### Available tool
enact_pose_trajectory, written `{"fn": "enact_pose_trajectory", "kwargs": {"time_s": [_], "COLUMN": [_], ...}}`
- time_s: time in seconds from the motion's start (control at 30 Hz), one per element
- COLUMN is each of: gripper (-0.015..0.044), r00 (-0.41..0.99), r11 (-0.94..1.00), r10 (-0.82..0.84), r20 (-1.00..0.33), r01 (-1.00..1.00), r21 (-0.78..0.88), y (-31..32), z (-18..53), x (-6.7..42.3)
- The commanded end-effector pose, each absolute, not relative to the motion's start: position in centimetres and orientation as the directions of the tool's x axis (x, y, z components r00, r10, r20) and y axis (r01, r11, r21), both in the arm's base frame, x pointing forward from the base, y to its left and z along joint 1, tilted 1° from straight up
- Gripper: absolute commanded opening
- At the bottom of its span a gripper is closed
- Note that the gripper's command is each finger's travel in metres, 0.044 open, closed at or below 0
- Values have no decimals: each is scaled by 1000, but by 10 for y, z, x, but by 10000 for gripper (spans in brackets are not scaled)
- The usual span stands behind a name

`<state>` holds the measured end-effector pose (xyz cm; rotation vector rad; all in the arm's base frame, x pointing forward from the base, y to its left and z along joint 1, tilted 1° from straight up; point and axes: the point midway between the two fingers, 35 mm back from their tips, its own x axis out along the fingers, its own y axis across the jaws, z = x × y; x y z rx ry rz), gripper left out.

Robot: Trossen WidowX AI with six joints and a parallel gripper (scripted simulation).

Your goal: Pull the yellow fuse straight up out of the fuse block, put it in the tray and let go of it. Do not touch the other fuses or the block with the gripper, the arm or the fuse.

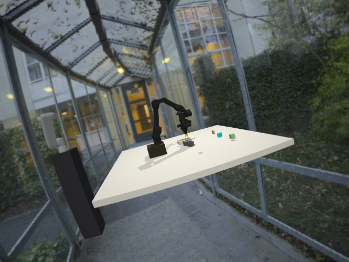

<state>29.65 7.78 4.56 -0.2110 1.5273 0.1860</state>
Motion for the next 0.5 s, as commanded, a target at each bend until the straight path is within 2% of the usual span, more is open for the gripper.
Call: {"fn": "enact_pose_trajectory", "kwargs": {"time_s": [0.0, 0.47], "gripper": [0, 0], "r00": [36, 35], "r11": [968, 968], "r10": [-6, 0], "r20": [-999, -999], "r01": [-250, -250], "r21": [-15, -9], "y": [99, 168], "z": [46, 45], "x": [296, 282]}}
